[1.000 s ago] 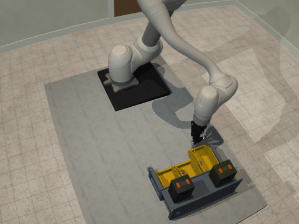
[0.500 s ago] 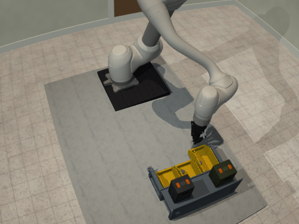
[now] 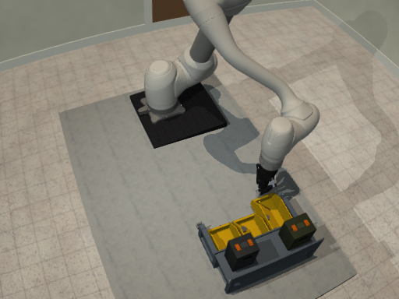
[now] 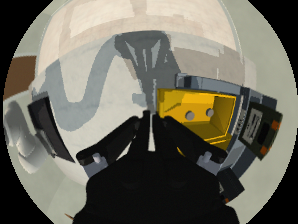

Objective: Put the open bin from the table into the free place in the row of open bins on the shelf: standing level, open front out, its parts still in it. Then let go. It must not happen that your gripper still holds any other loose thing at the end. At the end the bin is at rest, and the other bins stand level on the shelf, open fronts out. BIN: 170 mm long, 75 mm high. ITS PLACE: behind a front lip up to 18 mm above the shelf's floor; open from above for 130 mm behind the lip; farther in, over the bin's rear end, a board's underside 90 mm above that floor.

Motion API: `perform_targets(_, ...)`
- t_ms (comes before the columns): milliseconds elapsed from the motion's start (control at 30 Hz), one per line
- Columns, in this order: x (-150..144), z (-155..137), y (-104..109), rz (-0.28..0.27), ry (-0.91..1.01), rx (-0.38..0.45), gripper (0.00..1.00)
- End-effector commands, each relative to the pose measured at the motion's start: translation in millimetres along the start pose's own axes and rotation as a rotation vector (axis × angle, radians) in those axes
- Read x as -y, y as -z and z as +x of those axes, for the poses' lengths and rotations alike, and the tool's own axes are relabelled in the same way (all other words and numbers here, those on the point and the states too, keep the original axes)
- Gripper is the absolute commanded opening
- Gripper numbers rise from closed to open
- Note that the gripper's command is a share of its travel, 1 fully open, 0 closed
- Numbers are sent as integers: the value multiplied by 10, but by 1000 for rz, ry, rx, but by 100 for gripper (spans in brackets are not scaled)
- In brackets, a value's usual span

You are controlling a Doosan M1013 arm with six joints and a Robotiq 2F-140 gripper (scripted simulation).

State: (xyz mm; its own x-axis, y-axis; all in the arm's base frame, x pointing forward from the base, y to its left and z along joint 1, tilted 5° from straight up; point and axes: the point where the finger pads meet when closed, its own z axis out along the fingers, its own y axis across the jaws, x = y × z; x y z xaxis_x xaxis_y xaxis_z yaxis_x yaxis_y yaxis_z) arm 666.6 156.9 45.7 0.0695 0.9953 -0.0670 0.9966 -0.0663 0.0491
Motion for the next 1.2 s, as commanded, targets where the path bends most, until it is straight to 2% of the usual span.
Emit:
perform_targets(0,-9,0,1,0,0,0,0)
perform_targets(1167,-44,1,2,0,0,0,0)
